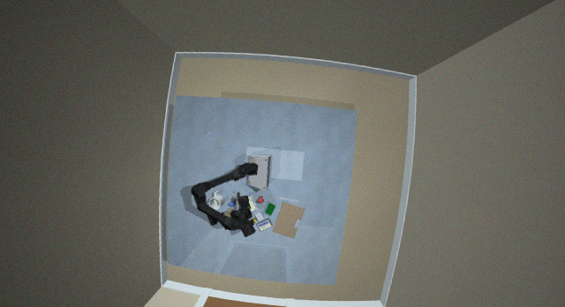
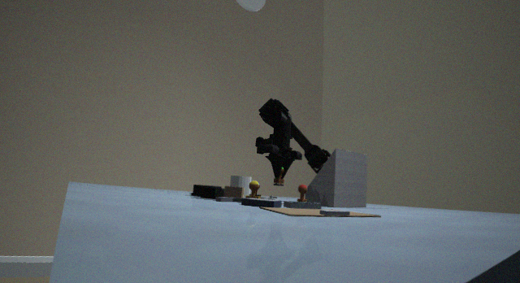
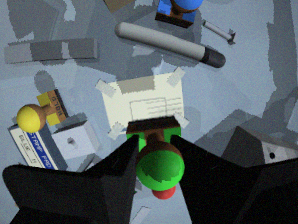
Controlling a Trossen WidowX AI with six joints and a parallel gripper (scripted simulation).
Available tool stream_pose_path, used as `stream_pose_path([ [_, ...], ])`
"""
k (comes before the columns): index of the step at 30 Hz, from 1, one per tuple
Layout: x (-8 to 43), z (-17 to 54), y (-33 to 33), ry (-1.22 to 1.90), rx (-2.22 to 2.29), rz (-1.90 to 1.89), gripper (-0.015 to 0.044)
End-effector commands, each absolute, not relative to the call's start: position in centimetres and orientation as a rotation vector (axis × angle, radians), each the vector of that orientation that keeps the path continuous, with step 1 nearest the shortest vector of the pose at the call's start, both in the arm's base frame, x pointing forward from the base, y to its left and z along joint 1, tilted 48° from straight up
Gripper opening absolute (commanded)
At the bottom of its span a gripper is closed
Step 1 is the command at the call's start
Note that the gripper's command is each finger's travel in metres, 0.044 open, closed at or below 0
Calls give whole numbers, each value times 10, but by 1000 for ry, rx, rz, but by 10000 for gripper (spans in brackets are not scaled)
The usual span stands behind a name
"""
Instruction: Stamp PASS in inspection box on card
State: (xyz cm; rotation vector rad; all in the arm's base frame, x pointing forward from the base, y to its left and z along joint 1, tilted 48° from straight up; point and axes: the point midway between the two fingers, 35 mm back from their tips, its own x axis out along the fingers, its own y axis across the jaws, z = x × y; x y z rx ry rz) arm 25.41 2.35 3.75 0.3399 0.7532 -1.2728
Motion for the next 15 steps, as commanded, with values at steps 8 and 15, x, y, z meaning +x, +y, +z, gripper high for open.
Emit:
stream_pose_path([
  [8,268,51,30,753,352,-1272,0],
  [15,297,64,26,754,357,-1269,0],
])
